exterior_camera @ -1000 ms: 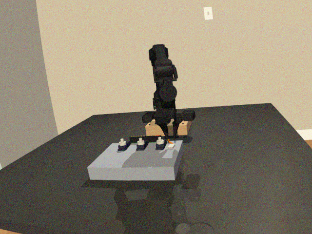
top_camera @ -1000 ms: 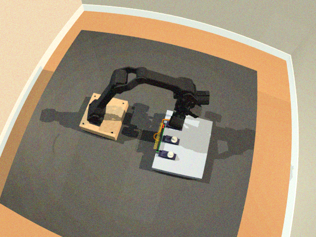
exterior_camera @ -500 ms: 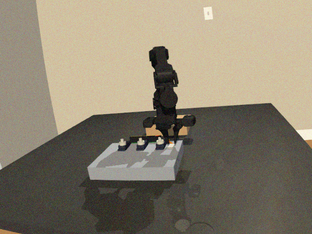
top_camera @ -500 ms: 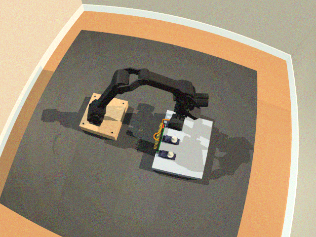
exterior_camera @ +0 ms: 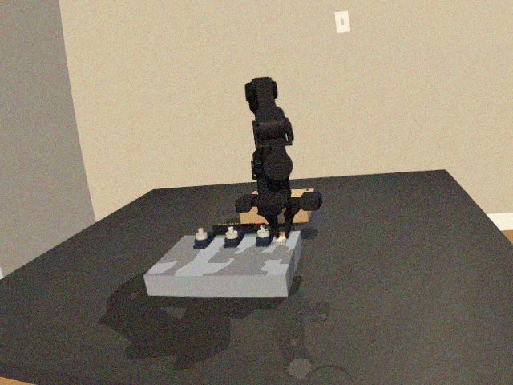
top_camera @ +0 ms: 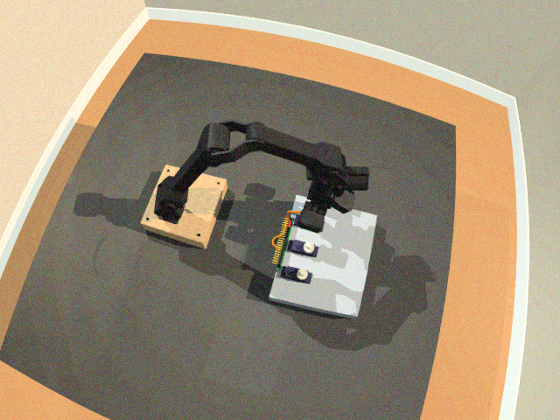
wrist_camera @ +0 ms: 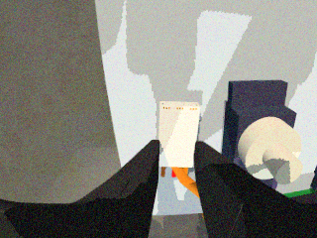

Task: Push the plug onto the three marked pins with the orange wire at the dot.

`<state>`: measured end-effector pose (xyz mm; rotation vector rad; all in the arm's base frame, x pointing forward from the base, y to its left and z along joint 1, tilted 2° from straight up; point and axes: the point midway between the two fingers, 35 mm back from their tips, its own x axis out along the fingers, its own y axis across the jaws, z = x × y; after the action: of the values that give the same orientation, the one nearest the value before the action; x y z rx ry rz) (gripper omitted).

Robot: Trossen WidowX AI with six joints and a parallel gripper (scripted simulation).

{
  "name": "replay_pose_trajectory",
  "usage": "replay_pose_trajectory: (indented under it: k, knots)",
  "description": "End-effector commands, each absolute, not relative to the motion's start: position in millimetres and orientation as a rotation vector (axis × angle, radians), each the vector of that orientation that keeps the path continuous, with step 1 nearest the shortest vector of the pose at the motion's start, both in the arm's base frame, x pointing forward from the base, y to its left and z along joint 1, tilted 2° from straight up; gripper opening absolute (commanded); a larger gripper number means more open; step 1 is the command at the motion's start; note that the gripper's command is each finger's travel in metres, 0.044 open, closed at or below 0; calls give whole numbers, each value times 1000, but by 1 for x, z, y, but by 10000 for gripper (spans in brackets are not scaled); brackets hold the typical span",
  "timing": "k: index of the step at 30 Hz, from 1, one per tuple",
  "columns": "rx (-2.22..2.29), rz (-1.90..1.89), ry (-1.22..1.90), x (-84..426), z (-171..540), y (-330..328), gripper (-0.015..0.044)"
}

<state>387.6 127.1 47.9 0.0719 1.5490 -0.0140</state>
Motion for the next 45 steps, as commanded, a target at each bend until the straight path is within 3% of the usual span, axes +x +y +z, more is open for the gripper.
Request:
replay_pose_trajectory:
  k: [1, 16, 45]
  knots:
    - [78, -17, 1548, 388, 63, 127, 0]
    - [73, -13, 1548, 380, 104, 120, 0]
    - [13, 38, 1556, 286, 104, 69, 0]
